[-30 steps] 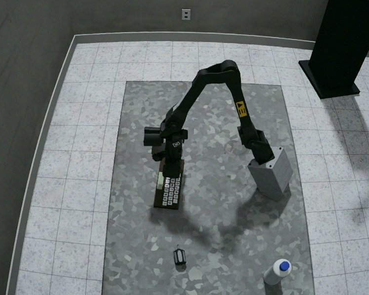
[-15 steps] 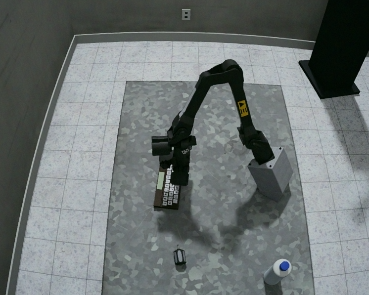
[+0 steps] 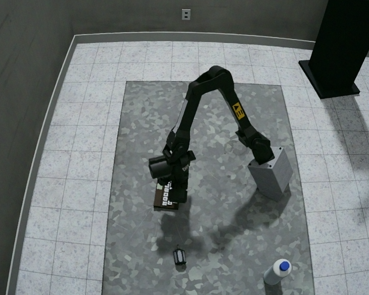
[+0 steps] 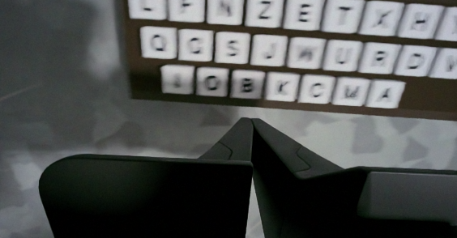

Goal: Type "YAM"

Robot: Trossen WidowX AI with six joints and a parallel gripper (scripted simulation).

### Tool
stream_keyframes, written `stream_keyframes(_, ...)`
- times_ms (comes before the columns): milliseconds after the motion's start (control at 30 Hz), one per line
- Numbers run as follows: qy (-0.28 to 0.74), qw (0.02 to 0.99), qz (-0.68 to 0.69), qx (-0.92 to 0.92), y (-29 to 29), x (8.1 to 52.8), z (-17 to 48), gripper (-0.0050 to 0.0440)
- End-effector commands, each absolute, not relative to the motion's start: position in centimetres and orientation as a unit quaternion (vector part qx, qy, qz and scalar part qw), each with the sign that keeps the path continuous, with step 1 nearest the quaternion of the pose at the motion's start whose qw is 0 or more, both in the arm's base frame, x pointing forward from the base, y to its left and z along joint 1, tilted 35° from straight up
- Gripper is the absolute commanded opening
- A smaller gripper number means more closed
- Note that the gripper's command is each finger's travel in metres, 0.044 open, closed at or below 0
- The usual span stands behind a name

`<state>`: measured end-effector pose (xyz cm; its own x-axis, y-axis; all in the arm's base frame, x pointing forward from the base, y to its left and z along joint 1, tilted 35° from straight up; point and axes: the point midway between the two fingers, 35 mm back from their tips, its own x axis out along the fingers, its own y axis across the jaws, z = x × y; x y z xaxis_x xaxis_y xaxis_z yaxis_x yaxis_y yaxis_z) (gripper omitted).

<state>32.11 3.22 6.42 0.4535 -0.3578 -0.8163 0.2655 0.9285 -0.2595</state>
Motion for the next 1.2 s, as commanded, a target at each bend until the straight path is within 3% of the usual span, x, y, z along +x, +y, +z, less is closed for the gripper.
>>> stream_keyframes(0, 0.486, 0.851, -0.194, -0.041, 3.7, 32.7, 6.6, -0.005)
stream_keyframes(233, 0.485, 0.853, -0.191, -0.038, 3.1, 32.9, 7.2, -0.005)
stream_keyframes(467, 0.479, 0.856, -0.192, -0.037, -4.5, 33.8, 11.9, -0.005)
stream_keyframes(633, 0.476, 0.857, -0.193, -0.04, -6.5, 33.7, 13.1, -0.005)
stream_keyframes(1167, 0.491, 0.849, -0.193, -0.044, -7.3, 34.2, 10.4, -0.005)
